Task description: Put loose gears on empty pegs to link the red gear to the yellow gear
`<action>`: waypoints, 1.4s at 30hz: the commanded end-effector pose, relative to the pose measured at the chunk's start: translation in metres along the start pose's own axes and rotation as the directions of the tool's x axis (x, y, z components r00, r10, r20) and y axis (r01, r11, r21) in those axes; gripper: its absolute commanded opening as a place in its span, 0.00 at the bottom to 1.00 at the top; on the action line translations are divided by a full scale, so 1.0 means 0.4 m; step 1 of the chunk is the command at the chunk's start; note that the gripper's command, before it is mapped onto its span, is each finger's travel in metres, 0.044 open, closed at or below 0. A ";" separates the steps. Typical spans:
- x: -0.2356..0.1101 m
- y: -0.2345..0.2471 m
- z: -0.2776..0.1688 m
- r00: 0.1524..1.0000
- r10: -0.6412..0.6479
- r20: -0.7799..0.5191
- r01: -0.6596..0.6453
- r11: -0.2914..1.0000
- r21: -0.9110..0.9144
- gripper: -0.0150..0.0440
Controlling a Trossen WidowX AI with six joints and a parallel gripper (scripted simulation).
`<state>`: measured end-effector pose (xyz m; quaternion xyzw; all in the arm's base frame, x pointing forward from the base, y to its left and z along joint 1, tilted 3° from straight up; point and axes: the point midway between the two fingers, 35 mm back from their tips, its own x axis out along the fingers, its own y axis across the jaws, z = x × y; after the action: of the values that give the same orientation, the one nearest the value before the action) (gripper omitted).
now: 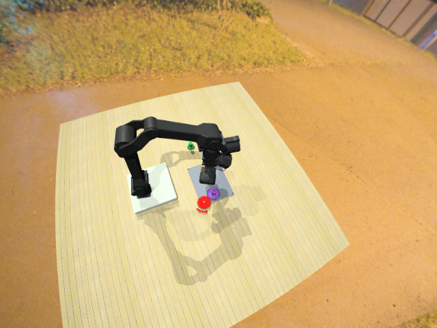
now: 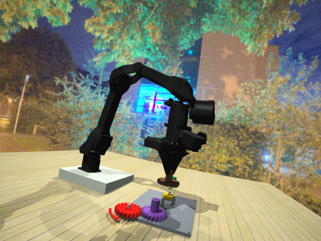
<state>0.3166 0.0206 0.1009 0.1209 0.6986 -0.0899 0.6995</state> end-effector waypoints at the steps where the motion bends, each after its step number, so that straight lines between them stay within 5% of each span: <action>1: 0.011 -0.021 0.009 1.000 -0.005 -0.003 0.005 1.000 -0.003 0.25; 16: 0.021 -0.057 0.026 1.000 -0.006 -0.005 0.006 0.999 0.036 0.25; 29: 0.019 -0.058 0.026 1.000 -0.006 -0.005 0.008 0.922 0.386 0.25; 42: 0.019 -0.058 0.026 1.000 -0.006 -0.005 0.008 0.713 0.702 0.25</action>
<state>0.3199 -0.0040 0.0919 0.3519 0.6269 -0.3264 0.6136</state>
